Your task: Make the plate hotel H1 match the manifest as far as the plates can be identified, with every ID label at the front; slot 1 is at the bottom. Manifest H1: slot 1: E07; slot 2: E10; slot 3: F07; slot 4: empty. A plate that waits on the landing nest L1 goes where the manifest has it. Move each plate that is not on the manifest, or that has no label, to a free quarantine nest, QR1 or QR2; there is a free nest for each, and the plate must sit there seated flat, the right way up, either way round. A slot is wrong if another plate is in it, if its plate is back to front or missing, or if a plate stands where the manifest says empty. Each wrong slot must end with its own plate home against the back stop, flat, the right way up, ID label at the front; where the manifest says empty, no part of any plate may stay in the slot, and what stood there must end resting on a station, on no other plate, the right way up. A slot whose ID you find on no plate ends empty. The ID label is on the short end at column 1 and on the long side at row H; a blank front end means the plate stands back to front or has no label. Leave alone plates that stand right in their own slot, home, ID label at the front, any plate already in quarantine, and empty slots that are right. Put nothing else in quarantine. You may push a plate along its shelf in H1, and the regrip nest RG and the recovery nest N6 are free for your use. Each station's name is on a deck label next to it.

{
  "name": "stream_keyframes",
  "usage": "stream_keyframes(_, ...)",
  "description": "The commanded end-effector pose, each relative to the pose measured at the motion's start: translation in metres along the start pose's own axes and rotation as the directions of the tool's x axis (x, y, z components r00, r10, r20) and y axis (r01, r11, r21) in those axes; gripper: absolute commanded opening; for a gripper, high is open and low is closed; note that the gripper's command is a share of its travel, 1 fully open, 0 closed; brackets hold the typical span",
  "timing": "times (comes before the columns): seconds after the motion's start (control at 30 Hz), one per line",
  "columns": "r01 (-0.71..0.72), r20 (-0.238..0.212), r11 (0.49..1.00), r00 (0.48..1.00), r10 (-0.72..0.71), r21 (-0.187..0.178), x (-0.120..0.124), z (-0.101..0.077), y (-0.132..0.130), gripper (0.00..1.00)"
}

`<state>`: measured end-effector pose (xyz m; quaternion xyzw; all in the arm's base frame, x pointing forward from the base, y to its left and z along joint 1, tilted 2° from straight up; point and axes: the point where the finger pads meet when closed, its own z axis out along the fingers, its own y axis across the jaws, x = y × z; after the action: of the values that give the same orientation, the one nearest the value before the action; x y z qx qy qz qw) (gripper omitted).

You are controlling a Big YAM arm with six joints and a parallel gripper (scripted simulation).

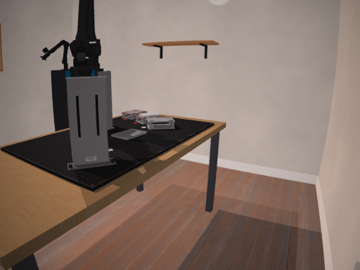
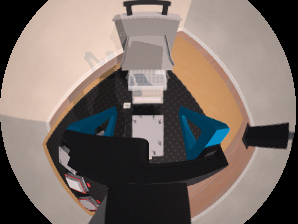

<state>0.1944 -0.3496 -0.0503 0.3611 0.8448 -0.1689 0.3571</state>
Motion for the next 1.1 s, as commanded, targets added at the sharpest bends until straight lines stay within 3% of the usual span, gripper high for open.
stream_keyframes(0.0, 0.007, 0.031, 1.000, 1.000, -0.007, 0.005, -0.014, 0.003, -0.002, 1.00)
stream_keyframes(0.43, 0.004, 0.033, 1.000, 0.999, -0.004, -0.001, -0.012, 0.005, 0.002, 1.00)
stream_keyframes(0.57, 0.013, 0.047, 1.000, 0.999, -0.014, 0.015, -0.009, -0.009, -0.005, 1.00)
stream_keyframes(0.97, 0.014, 0.045, 1.000, 0.999, -0.015, 0.016, 0.003, -0.020, -0.005, 1.00)
stream_keyframes(1.0, 0.009, 0.025, 1.000, 1.000, -0.010, 0.010, 0.011, -0.020, -0.004, 1.00)
stream_keyframes(1.03, 0.013, 0.040, 1.000, 0.999, -0.014, 0.014, 0.008, -0.022, -0.005, 1.00)
stream_keyframes(1.07, 0.007, 0.016, 1.000, 1.000, -0.007, 0.007, 0.019, -0.017, -0.003, 1.00)
